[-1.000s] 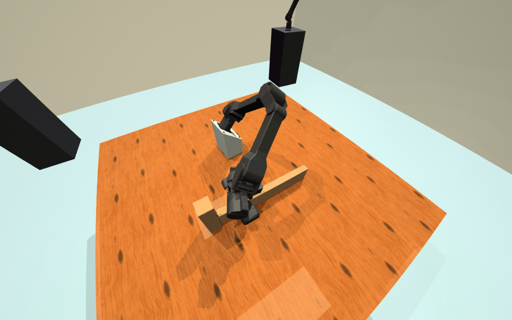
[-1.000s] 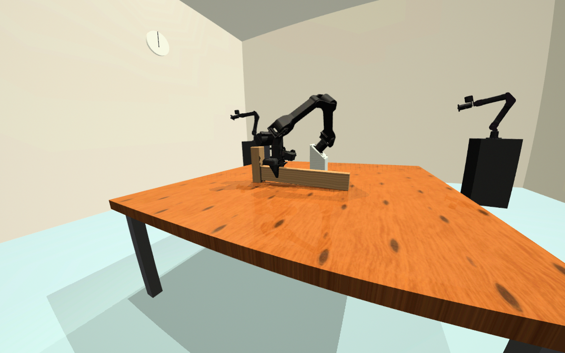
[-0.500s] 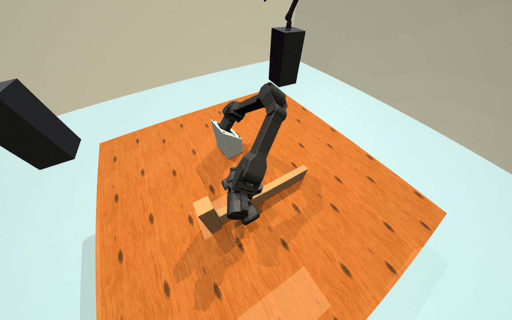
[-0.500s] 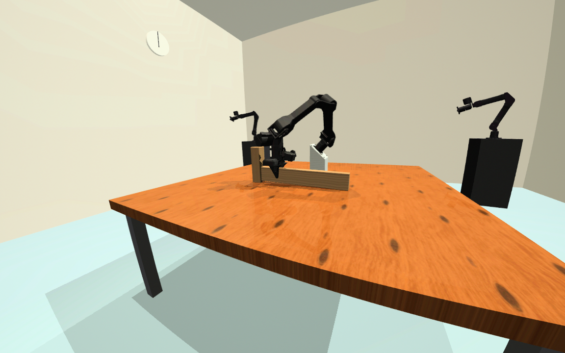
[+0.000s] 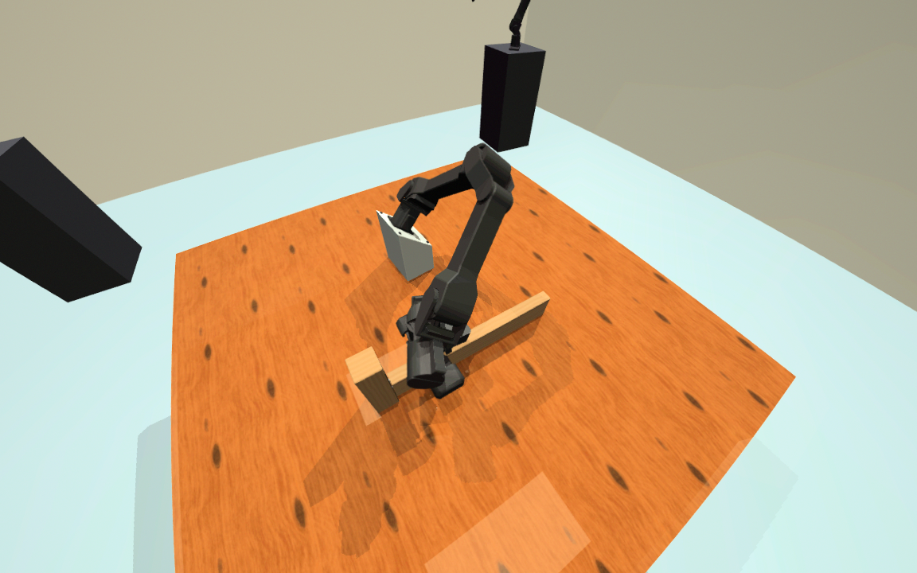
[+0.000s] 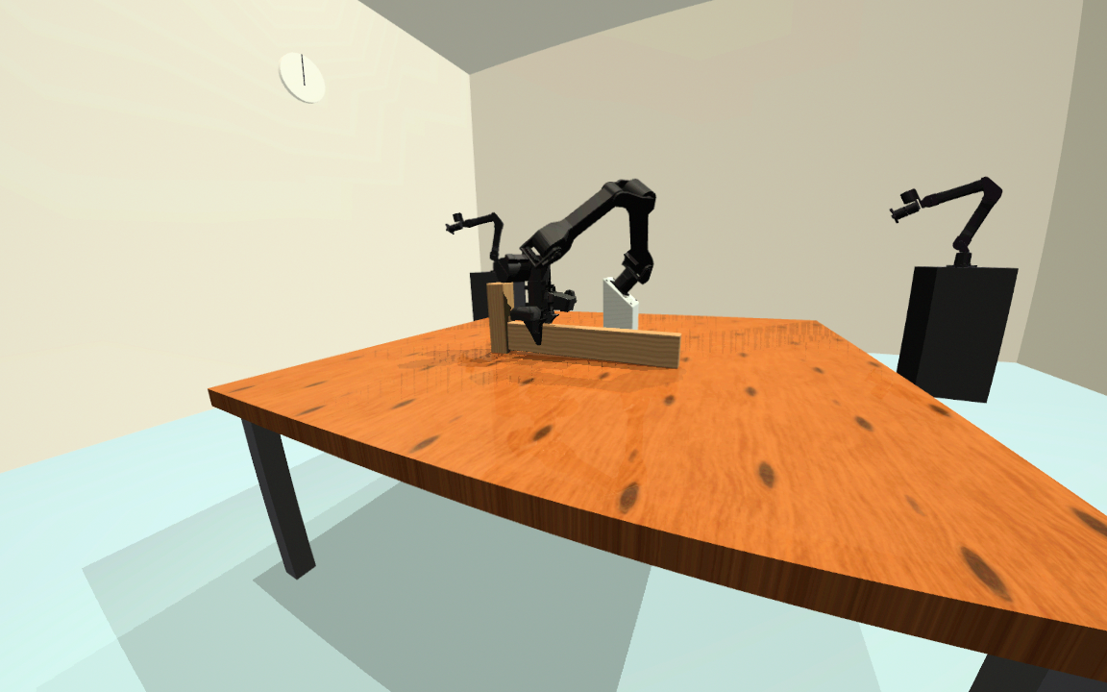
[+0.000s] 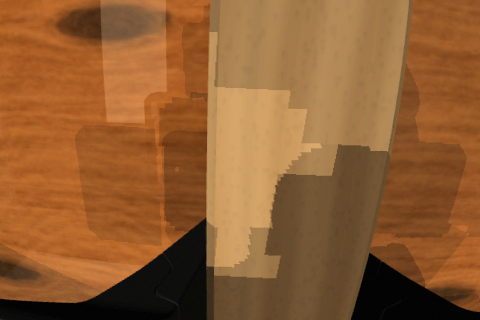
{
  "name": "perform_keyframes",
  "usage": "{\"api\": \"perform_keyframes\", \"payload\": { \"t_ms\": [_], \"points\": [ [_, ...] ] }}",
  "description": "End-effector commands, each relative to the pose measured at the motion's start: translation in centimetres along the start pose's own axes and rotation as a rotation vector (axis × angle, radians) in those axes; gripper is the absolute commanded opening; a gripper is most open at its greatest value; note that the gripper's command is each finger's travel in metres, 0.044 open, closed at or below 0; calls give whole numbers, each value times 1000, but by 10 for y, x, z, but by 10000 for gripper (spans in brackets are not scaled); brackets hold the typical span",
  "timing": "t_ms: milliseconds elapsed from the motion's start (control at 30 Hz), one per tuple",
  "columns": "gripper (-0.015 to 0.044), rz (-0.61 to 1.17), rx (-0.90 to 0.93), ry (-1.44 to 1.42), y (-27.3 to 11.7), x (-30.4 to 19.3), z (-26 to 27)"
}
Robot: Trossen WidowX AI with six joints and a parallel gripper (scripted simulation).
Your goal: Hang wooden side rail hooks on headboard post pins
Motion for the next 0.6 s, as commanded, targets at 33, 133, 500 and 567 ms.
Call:
{"api": "perform_keyframes", "payload": {
  "t_ms": [33,133,500,567],
  "points": [
    [0,3,-4,4,1,-1,0],
    [0,3,-4,4,1,-1,0],
    [236,0,0,1,0,0,0],
    [289,0,0,1,0,0,0]
  ]
}}
Point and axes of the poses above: the point midway between the two fingers, 35 mm back from their tips, its own y axis out along the fingers, its own z axis across the jaws, x = y × z, the point moved 4 cm from there along -y, back along the fingers, and after that the axes turned 4 degrees about -y, right-handed, at the moved point
